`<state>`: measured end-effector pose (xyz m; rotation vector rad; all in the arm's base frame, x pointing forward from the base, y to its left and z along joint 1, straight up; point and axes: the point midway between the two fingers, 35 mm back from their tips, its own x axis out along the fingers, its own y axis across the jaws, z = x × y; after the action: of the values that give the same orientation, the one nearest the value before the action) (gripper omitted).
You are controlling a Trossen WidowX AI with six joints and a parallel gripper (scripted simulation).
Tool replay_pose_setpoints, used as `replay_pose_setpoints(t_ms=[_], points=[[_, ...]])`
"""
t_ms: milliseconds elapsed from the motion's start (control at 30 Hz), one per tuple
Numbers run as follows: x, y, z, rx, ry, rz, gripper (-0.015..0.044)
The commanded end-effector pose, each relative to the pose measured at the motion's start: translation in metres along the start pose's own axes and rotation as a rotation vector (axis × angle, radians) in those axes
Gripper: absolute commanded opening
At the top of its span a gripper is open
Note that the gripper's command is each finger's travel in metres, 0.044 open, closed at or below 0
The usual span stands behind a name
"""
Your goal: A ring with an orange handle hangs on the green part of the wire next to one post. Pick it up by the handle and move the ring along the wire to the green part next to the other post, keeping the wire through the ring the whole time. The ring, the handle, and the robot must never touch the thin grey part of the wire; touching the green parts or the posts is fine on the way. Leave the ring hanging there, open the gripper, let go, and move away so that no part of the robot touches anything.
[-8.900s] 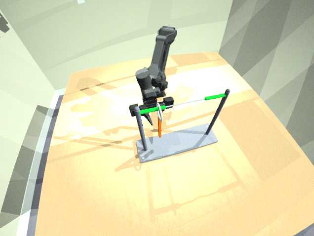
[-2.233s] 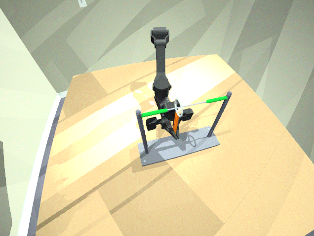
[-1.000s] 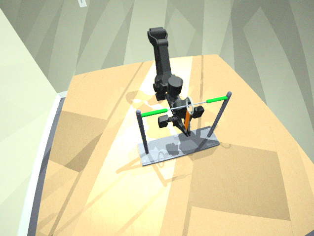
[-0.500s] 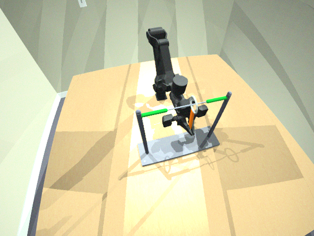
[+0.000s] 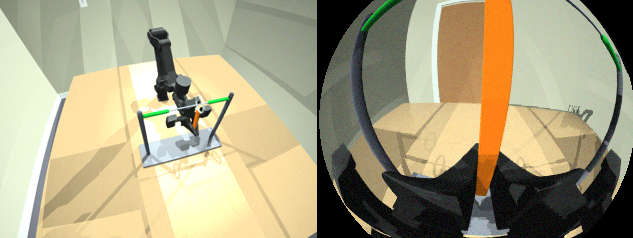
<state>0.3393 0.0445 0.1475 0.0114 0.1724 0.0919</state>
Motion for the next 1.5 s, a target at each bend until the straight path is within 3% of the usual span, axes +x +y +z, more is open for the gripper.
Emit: replay_pose_setpoints(t_ms=[0, 1467], points=[[0.001, 0.004, 0.002, -0.012, -0.003, 0.012, -0.0150], [0.003, 0.046, 0.002, -0.023, 0.001, 0.049, -0.0150]])
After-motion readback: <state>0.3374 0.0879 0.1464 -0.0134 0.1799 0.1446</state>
